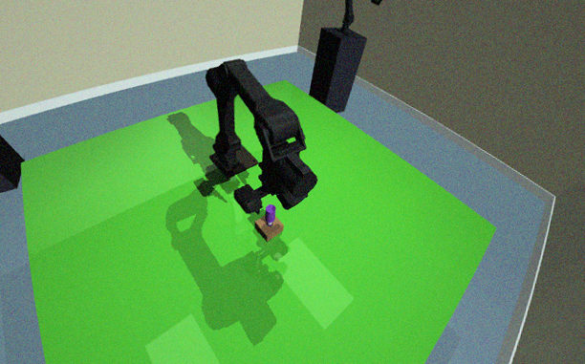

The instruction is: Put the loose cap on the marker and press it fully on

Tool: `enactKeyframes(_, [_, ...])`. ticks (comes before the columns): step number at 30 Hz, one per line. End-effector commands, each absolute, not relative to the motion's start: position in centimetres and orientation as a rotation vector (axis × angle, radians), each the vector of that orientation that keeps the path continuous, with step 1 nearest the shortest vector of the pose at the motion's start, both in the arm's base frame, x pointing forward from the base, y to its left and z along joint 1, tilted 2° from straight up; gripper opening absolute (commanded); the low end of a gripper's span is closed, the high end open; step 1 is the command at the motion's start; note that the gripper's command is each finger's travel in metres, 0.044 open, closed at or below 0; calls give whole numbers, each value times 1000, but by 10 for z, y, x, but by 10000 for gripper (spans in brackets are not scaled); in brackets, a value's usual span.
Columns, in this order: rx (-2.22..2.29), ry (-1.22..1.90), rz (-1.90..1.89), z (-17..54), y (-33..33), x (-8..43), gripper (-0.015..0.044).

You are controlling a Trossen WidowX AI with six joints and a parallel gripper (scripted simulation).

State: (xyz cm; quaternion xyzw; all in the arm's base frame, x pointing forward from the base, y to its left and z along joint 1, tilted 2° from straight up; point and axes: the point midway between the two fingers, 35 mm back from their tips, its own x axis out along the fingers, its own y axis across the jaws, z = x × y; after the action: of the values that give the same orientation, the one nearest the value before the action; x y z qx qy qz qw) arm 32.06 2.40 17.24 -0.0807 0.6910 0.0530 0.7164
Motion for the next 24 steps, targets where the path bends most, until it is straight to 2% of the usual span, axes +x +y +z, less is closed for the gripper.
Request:
enactKeyframes(1, [-177,1527,116,189,25,318,440])
enactKeyframes(2, [-177,1527,116,189,25,318,440])
enactKeyframes(19, [-186,1525,122,179,25,316,0])
enactKeyframes(24, [-186,1525,122,179,25,316,0])
